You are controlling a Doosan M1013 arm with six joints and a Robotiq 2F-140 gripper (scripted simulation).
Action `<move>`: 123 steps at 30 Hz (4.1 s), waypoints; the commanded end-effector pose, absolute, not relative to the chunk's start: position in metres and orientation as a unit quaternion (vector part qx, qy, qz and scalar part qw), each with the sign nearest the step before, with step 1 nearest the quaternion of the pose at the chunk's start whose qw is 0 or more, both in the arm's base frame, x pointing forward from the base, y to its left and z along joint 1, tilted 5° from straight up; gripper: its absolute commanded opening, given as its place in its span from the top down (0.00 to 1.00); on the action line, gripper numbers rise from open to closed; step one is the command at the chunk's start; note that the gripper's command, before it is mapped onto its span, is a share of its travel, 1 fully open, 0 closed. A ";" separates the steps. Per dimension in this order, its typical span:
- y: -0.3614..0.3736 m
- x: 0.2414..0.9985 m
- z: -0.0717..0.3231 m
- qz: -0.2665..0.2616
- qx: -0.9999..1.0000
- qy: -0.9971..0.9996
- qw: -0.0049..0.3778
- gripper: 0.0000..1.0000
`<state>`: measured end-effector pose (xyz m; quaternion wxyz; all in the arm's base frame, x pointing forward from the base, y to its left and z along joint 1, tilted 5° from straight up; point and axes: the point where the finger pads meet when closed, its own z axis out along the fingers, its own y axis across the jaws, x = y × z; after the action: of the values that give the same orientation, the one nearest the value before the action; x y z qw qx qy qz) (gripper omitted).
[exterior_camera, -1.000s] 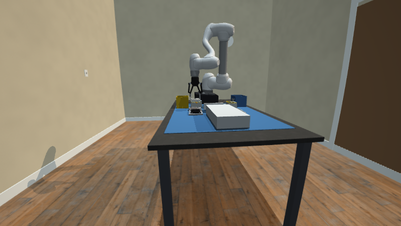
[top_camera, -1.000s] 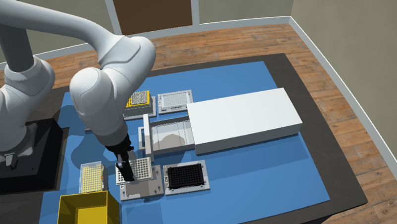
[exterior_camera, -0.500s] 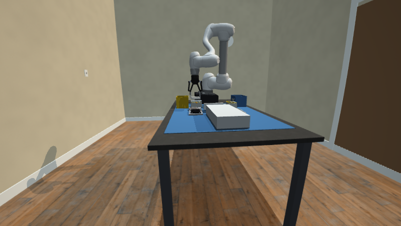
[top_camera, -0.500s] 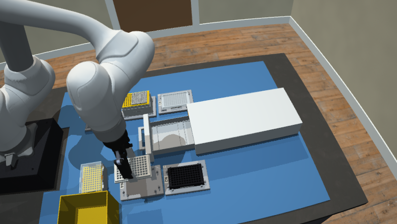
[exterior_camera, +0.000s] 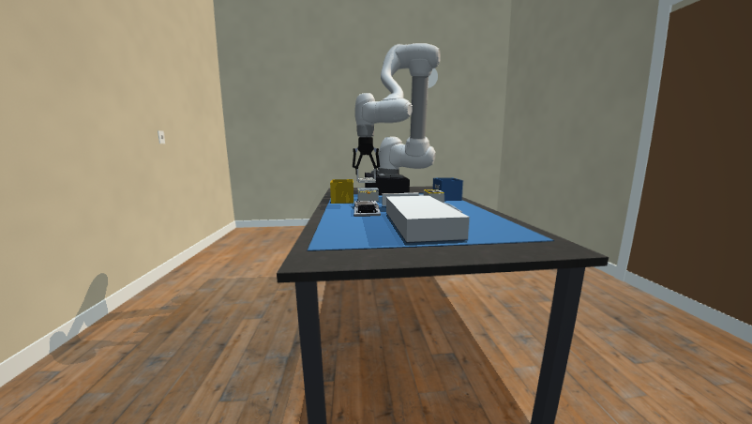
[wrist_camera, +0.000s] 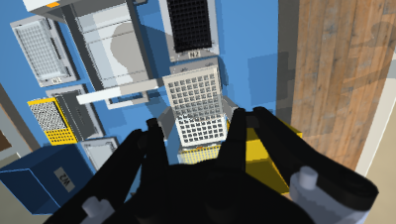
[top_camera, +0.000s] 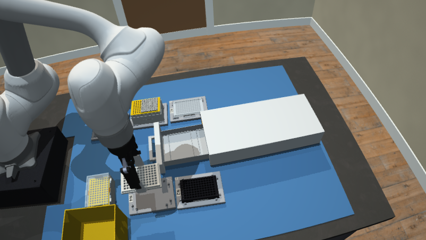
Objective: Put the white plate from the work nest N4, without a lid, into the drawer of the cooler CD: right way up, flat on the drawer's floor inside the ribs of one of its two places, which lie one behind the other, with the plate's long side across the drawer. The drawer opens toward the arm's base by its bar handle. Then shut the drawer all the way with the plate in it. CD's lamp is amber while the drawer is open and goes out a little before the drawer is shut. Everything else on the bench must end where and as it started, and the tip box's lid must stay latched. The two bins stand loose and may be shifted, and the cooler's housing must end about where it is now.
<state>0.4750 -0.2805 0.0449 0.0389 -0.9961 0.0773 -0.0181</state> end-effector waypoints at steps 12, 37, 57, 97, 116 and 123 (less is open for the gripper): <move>-0.284 0.475 0.050 -0.018 -0.996 0.080 0.038 1.00; -0.284 0.475 0.050 -0.018 -0.996 0.080 0.038 1.00; -0.284 0.475 0.050 -0.018 -0.996 0.080 0.038 1.00; -0.237 0.523 0.056 -0.032 -0.943 -0.330 0.027 1.00; -0.206 0.555 0.059 -0.038 -0.813 -0.580 0.017 1.00; -0.196 0.564 0.060 -0.040 -0.762 -0.646 0.014 1.00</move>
<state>0.5577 -0.2017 0.0587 0.0132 -0.7915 -0.6098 -0.0379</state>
